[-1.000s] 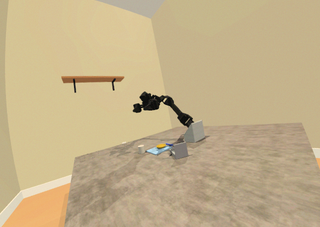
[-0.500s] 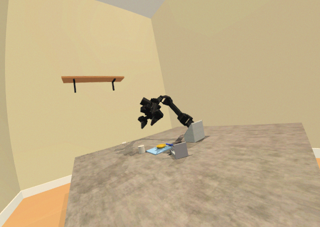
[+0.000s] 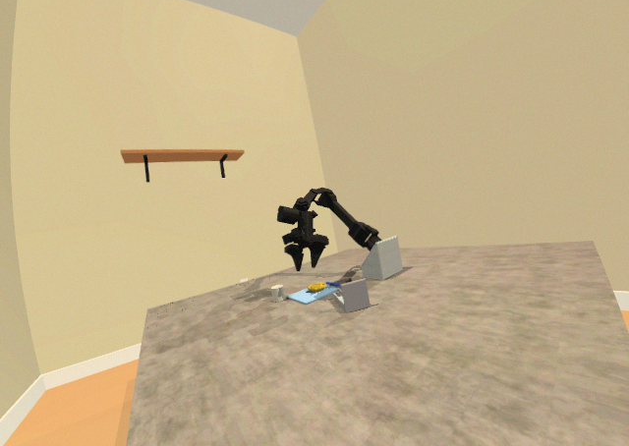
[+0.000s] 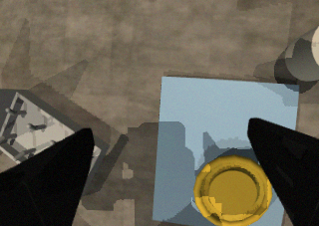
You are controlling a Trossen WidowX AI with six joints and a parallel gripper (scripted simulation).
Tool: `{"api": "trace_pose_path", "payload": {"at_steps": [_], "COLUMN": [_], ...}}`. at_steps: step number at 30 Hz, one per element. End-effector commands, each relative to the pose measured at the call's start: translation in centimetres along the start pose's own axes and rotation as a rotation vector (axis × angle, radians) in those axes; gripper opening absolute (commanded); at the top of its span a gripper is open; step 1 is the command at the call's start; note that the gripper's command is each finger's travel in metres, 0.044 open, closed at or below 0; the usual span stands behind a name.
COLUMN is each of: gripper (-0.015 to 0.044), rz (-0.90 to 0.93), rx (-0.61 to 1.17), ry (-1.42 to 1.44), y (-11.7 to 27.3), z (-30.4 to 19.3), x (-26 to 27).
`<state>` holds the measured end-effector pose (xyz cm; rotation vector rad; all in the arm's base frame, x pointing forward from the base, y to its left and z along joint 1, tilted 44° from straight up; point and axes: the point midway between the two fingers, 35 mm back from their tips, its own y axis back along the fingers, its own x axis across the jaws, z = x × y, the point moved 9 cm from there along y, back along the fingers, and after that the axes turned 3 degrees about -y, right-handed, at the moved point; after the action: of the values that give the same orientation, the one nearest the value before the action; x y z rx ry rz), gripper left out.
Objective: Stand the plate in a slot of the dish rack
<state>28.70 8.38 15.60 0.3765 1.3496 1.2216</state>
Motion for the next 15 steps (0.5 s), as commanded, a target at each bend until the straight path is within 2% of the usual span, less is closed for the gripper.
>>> {"api": "trace_pose_path", "payload": {"at_steps": [1,10,15], "gripper": [0.04,0.04,0.04], "rz": [-0.058,-0.214,-0.226], "rx": [0.107,0.335,0.35], "ry": [-0.039,-0.097,-0.1], "y": [-0.6,-1.4,-1.4], "z": [-1.1,-3.4,-3.5], "x": [-0.7,-2.5,-2.7]}}
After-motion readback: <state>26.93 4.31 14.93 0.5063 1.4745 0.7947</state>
